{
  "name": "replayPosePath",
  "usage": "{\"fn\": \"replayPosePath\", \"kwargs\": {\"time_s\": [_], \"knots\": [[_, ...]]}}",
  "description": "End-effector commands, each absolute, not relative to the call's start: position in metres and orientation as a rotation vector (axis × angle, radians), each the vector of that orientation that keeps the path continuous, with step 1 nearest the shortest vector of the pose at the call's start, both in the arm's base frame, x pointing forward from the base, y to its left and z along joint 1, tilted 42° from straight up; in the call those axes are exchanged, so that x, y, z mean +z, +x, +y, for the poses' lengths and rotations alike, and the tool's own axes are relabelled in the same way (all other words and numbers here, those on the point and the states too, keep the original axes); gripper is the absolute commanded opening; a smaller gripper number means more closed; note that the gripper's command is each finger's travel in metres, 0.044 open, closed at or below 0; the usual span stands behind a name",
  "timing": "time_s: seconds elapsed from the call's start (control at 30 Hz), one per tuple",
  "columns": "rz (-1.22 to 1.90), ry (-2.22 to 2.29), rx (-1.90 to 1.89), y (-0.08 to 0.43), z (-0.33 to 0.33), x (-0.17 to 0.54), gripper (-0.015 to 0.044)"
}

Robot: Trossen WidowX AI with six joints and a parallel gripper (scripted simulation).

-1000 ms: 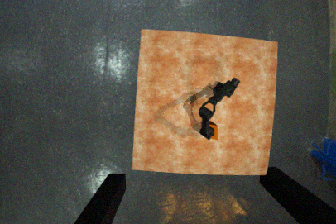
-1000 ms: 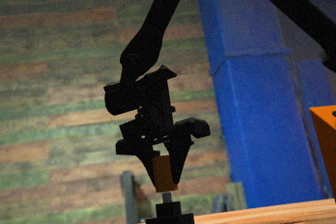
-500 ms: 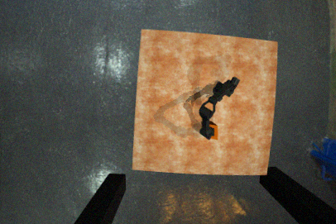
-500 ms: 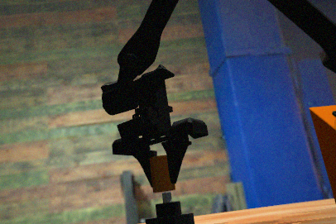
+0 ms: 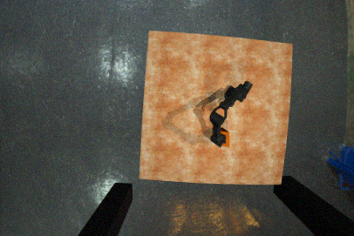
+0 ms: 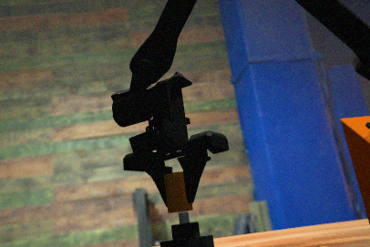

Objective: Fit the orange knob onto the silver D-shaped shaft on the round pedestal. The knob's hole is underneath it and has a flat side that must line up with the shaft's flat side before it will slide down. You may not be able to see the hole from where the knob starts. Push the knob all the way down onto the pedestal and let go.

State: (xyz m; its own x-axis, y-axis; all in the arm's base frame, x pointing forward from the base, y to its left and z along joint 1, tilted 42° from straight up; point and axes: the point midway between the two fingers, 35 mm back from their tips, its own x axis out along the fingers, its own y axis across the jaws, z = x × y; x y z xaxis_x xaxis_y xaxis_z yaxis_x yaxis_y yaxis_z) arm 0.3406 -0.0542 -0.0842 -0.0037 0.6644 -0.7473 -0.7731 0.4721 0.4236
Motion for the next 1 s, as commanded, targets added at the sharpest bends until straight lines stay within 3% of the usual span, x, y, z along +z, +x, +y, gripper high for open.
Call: {"fn": "replayPosePath", "kwargs": {"time_s": [0.0, 0.97], "knots": [[1.09, -0.124, 1.134, 0.3387, -0.0552, -0.0848, 0.0], [1.09, -0.124, 1.134, 0.3359, -0.0533, -0.0867, 0.0]]}}
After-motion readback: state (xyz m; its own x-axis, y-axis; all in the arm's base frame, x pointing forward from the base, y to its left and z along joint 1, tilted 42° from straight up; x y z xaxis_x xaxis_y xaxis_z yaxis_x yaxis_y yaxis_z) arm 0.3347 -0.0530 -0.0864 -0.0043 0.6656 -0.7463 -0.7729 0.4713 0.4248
